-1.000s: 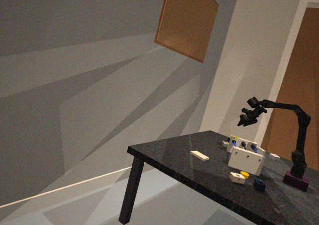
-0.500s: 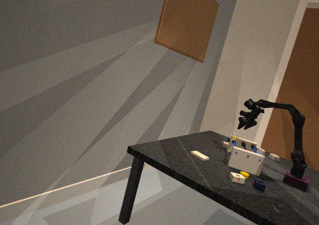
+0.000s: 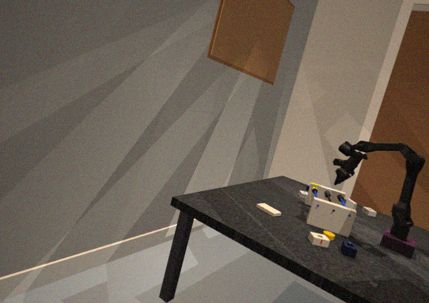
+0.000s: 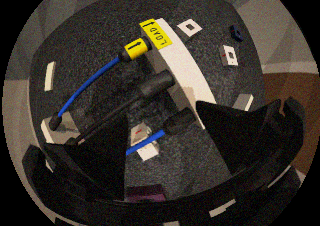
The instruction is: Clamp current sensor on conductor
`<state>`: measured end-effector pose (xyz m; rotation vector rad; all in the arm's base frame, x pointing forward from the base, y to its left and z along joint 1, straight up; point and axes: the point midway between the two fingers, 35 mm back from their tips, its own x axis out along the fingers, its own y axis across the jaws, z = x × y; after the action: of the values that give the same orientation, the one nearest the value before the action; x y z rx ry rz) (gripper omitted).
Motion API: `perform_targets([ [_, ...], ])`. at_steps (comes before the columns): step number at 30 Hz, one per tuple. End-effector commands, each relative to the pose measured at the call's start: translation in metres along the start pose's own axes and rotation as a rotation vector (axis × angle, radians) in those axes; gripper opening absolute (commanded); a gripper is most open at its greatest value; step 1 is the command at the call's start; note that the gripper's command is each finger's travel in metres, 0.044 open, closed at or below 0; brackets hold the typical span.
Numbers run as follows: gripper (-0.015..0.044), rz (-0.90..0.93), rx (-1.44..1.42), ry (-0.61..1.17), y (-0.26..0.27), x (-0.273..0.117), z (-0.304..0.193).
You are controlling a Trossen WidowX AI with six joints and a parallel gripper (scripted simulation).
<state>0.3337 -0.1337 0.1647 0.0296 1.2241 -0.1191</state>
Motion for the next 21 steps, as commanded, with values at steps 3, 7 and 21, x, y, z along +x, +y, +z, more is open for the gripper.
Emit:
perform_targets([
  [3, 0.0327, 0.058, -0.170, 0.032, 0.012, 0.003, -0.064],
  [7, 0.0327, 0.109, -0.294, 0.051, 0.025, 0.011, -0.114],
  [21, 0.0327, 0.129, -0.338, 0.055, 0.031, 0.027, -0.132],
])
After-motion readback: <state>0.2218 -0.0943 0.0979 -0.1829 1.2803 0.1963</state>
